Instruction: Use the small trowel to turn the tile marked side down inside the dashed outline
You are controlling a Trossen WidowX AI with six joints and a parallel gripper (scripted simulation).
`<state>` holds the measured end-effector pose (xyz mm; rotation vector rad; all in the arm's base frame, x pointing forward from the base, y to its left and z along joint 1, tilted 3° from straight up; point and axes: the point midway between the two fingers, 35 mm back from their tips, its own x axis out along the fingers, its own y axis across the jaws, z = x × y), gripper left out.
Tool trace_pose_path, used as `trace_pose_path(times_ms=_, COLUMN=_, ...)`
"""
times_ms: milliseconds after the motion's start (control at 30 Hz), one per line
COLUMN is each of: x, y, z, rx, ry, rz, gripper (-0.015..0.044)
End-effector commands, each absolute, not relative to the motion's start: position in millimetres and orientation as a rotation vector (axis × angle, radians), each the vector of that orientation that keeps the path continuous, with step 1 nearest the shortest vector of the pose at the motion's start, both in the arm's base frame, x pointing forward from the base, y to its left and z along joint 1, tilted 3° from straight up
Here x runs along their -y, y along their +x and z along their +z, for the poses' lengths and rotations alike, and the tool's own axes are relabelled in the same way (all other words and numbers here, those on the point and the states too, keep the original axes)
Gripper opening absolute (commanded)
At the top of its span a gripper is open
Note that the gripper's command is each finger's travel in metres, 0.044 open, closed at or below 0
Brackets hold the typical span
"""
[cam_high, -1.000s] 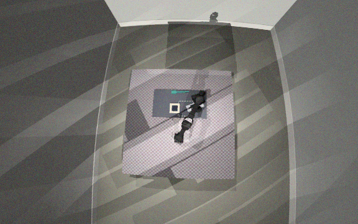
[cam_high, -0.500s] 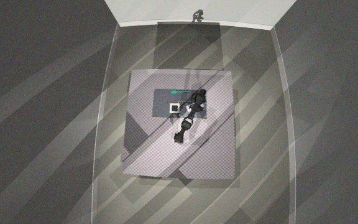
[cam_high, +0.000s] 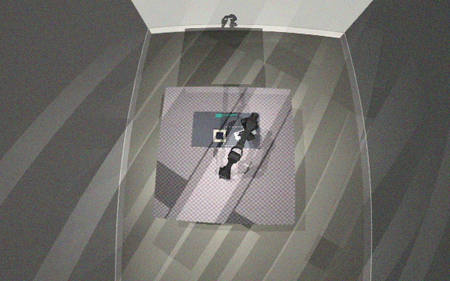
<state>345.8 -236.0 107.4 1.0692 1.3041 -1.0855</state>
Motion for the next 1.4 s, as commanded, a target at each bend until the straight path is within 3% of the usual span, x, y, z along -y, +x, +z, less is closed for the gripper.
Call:
trace_pose_path(times_ms=0, x=236, y=346, z=101, rx=-1.307, ry=1.058, rz=-1.078, gripper=0.027)
trace_pose_path(times_ms=333, x=236, y=346, z=88, rx=-1.316, ry=1.043, rz=-1.063, gripper=0.027)
trace_pose_path(times_ms=533, x=236, y=346, z=88, rx=-1.316, ry=1.043, rz=-1.063, gripper=0.0132)
trace_pose_path(times_ms=1367, x=236, y=346, z=88, rx=-1.285, ry=1.098, rz=-1.118, gripper=0.013)
